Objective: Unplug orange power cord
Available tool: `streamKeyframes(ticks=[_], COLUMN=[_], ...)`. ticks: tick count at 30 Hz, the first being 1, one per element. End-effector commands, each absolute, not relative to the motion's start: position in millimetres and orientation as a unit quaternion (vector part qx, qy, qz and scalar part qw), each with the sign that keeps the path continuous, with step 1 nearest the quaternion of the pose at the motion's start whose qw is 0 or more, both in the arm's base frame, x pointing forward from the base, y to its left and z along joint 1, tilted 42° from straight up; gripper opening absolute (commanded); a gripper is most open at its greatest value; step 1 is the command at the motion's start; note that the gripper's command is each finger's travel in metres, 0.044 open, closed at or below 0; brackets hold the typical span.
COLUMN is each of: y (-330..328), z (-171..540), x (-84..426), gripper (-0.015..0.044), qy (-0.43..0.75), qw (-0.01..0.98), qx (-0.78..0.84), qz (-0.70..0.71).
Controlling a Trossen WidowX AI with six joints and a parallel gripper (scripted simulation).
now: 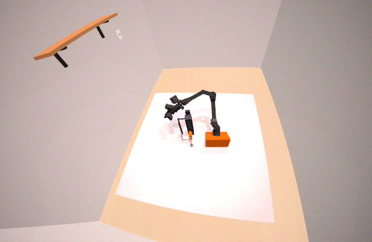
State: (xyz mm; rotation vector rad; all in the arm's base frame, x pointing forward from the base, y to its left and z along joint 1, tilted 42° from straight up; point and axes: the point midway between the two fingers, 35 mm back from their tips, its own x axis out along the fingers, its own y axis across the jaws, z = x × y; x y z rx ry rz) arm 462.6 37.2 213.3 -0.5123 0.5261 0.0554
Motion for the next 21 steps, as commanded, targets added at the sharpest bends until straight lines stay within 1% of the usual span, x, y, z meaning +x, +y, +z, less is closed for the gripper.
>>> streamKeyframes(ticks=[1,10,15,18,21], y=[74.0,158.7,176.8,183.1,191.3], z=[195.9,155.6,136.0,117.1,86.0], x=[458.6,430.6,417.1,402.5,373.7], gripper=[0.0160,0.0160,0.0160,0.0160,0.0160], qy=[0.282,0.344,0.376,0.404,0.447], qw=[0.926,0.900,0.881,0.850,0.784], qx=[-0.243,-0.232,-0.245,-0.292,-0.377], qz=[0.060,0.135,0.151,0.171,0.210])
